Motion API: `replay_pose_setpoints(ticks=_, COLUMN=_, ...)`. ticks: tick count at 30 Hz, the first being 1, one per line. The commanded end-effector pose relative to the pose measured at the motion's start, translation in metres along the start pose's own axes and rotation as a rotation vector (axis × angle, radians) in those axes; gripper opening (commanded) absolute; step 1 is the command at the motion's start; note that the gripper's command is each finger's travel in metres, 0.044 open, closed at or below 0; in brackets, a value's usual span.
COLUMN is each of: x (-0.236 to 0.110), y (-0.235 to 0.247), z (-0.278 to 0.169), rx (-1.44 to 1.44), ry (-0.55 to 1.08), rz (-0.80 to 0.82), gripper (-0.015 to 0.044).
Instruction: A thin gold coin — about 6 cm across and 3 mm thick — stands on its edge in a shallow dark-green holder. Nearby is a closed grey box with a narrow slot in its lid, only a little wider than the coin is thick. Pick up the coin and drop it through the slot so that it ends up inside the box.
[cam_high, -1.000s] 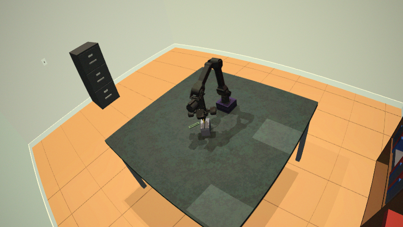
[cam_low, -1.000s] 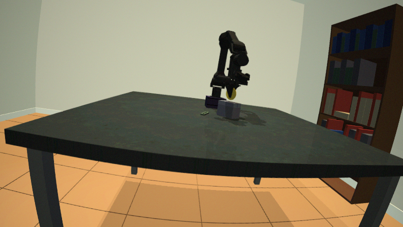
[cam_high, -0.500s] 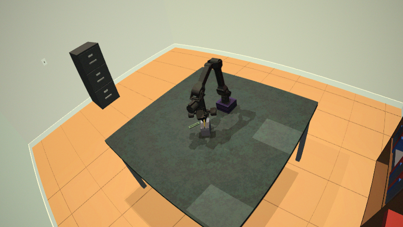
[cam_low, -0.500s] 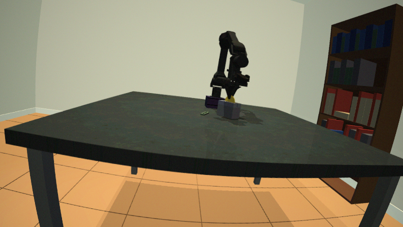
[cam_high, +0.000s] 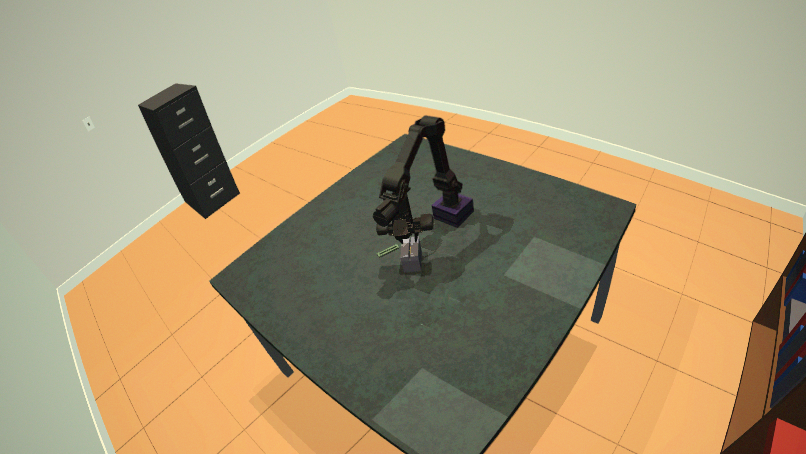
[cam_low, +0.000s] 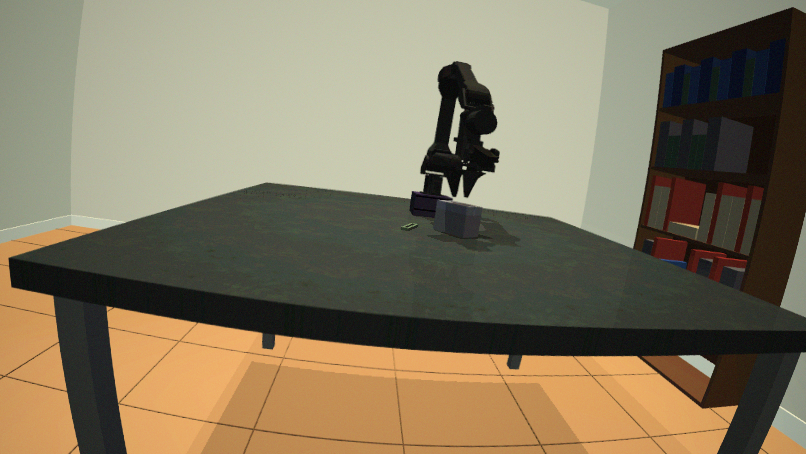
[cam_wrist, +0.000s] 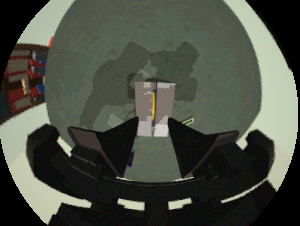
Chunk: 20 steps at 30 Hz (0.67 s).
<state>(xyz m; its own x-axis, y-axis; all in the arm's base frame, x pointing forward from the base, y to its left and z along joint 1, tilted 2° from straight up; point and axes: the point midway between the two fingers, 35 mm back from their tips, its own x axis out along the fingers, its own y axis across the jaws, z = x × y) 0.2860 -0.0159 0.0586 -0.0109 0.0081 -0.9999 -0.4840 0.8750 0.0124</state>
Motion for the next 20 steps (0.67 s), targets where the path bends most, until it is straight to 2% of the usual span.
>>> replay_pose_setpoints(ticks=1, x=-0.012, y=-0.001, z=0.001, rx=0.000, ry=-0.007, rz=-0.005, gripper=0.0292)
replay_pose_setpoints(ticks=4, x=-0.017, y=-0.001, z=0.001, rx=0.000, ry=-0.007, rz=-0.005, gripper=0.0371)
replay_pose_setpoints(ticks=7, x=-0.048, y=0.001, z=-0.002, rx=0.000, ry=-0.002, rz=-0.001, gripper=0.0440)
replay_pose_setpoints(ticks=9, x=-0.058, y=0.002, z=-0.003, rx=0.000, ry=0.000, rz=0.000, gripper=0.0440)
replay_pose_setpoints(ticks=20, x=-0.058, y=0.002, z=-0.003, rx=0.000, ry=0.000, rz=0.000, gripper=0.0440)
